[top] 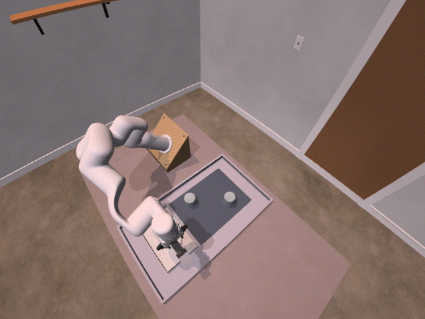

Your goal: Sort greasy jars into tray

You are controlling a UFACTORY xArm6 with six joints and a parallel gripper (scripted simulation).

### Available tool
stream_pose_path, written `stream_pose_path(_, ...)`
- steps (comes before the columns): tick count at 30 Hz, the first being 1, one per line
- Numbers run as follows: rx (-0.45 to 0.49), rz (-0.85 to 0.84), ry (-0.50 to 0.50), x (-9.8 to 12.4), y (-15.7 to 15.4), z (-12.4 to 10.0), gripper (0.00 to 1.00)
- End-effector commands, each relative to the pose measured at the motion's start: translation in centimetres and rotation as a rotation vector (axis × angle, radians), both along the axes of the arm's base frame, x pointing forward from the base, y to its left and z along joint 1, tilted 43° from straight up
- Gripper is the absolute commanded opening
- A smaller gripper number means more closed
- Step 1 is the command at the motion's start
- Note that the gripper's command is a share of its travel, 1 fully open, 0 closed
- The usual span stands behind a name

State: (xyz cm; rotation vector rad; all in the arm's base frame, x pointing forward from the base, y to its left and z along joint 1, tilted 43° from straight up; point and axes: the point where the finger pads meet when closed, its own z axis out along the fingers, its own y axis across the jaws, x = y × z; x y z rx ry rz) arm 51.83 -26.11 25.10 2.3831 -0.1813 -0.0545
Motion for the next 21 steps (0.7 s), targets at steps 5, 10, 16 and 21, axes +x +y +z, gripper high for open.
stream_pose_path(5, 0.000, 0.001, -0.003, 0.8, -1.5, 1.6, 0.00)
stream_pose_path(10, 0.000, 0.001, -0.003, 0.8, -1.5, 1.6, 0.00)
stream_pose_path(16, 0.000, 0.001, -0.003, 0.7, -2.6, 0.4, 0.00)
stream_pose_path(21, 0.000, 0.001, -0.003, 0.5, -3.5, -0.6, 0.00)
